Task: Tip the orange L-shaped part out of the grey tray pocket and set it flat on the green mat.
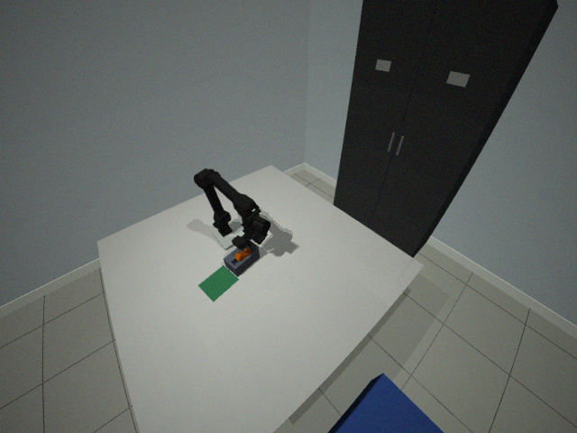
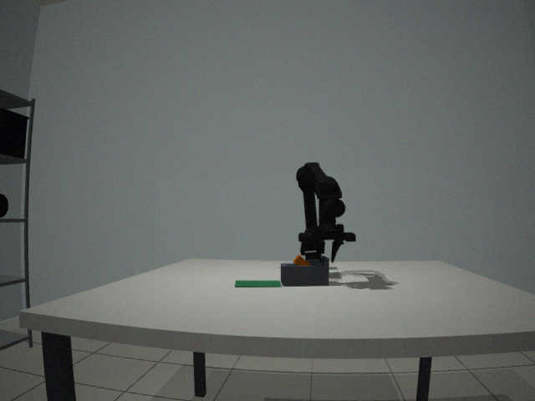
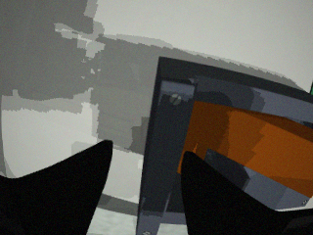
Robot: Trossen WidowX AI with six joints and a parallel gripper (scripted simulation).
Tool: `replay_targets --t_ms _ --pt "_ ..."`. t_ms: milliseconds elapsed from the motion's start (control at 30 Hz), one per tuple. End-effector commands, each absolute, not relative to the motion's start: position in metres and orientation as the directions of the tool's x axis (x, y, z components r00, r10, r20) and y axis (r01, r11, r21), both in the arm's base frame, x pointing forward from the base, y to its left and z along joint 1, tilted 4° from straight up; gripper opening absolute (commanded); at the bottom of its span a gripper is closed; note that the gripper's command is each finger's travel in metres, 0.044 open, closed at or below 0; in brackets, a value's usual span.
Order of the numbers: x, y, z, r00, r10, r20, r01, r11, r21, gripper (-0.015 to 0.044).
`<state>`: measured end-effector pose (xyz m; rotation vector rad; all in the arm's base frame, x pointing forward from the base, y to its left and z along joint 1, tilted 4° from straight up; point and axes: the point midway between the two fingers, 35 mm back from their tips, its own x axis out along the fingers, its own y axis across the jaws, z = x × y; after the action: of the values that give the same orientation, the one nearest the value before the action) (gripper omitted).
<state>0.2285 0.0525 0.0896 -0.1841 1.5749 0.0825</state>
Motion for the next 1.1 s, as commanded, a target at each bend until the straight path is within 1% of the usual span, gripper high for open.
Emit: replay_targets --t_ms 0,67,133,1033,1067 --pt "0.232 0.051 0.132 0.022 -0.061 -0.998 -0.167 0.984 -0.064 0.0180" --pt "0.230 0.049 0.156 0.022 -0.062 -0.998 -0.167 0.984 -0.064 0.0180" --pt "0.228 0.048 0.164 0.022 -0.062 -0.998 -0.167 0.984 -0.064 0.0180" --pt "0.231 0.049 0.160 0.035 -0.055 -0.998 -0.163 0.985 -0.060 0.0180" --pt "0.232 0.049 0.160 0.035 -0.056 -0.998 -0.144 0.988 -0.060 0.0206"
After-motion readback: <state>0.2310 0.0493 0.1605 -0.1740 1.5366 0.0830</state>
